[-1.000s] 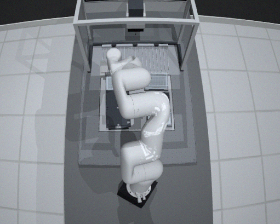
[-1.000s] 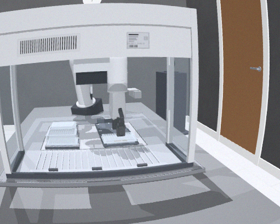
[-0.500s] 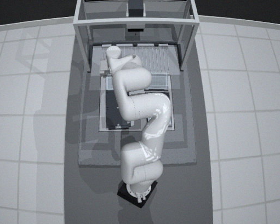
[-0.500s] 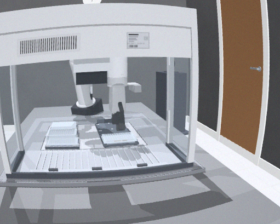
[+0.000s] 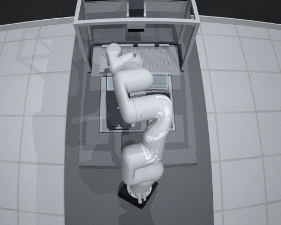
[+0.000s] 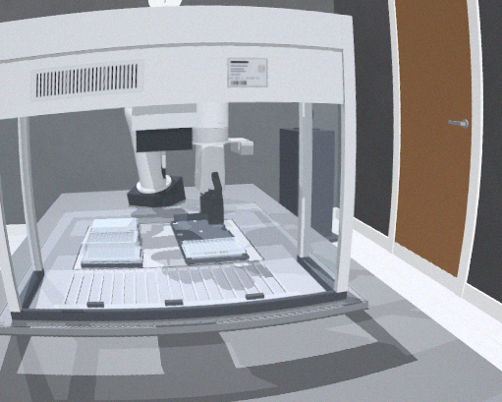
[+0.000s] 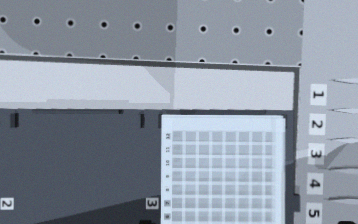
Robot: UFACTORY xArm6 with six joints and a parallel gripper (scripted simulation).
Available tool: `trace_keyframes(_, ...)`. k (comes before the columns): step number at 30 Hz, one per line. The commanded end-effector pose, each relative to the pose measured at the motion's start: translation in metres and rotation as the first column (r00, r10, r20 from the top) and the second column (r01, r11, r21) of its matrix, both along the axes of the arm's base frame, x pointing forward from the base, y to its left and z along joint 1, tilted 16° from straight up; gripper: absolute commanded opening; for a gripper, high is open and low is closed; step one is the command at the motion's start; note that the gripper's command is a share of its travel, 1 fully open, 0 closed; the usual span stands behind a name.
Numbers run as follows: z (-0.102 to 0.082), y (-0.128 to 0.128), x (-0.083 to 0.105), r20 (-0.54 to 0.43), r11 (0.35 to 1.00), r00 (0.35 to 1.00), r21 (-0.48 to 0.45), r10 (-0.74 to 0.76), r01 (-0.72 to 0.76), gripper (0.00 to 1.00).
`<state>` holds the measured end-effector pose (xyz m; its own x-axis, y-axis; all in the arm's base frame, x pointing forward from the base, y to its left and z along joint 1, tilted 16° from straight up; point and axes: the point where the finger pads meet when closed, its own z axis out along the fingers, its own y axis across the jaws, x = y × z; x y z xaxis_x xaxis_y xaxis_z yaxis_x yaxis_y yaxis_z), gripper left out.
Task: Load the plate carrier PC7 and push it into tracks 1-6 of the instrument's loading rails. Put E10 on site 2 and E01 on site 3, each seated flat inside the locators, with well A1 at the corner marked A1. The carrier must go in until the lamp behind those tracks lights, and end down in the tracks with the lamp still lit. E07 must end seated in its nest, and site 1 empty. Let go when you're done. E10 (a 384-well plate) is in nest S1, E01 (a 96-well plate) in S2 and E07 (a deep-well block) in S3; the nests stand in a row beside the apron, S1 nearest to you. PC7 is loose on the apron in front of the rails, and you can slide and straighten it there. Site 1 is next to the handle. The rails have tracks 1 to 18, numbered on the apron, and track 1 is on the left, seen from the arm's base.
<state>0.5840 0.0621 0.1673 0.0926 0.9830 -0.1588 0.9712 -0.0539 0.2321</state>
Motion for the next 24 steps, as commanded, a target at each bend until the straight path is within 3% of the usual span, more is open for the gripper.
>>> trace_keyframes(1,0.012,0.002,-0.002,0.004,1.000,1.000,0.001,0.000,-0.001,1.00)
trace_keyframes(24,0.043,0.008,-0.009,0.004,1.000,1.000,0.001,0.000,0.000,1.00)
